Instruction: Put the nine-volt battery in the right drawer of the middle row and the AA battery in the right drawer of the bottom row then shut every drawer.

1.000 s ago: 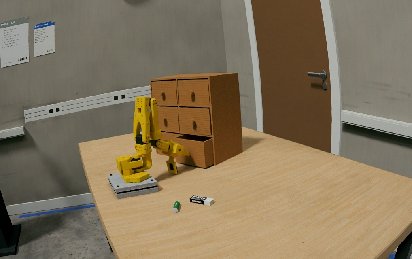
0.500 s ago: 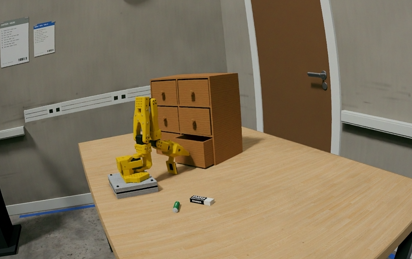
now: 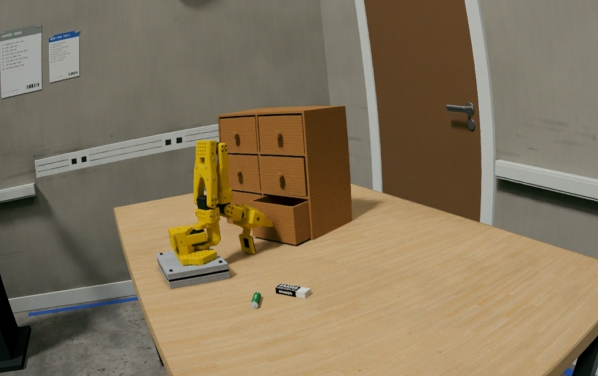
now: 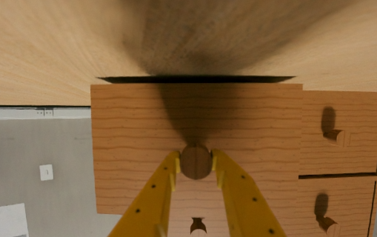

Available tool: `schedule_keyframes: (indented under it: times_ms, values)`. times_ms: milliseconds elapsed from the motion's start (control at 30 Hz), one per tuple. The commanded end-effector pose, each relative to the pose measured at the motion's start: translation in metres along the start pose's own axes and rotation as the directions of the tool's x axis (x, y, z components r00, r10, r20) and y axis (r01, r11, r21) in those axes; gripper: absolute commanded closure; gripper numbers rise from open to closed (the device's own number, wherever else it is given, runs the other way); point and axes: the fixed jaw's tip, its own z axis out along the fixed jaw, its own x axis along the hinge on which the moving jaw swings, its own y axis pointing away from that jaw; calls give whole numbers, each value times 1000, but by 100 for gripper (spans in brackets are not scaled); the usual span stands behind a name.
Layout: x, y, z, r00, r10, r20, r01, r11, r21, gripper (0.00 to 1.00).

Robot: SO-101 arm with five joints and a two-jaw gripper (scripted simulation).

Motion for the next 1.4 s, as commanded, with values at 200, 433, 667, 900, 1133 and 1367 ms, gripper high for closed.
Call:
schedule_keyframes:
  times_ms: [200,433,667,900,1133,1367]
  values:
    - [-2,0,-6,1000,9,-3,-9,1000,-2,100]
    - [-2,0,-6,1000,9,-3,-9,1000,-2,100]
    - [-2,0,-6,1000,9,-3,-9,1000,-2,100]
    - [-3,0,-8,1000,9,-3,-9,1000,-2,100]
    - [-4,0,-10,1000,9,-3,-9,1000,-2,100]
    - [-4,0,-10,1000,9,-3,-9,1000,-2,97]
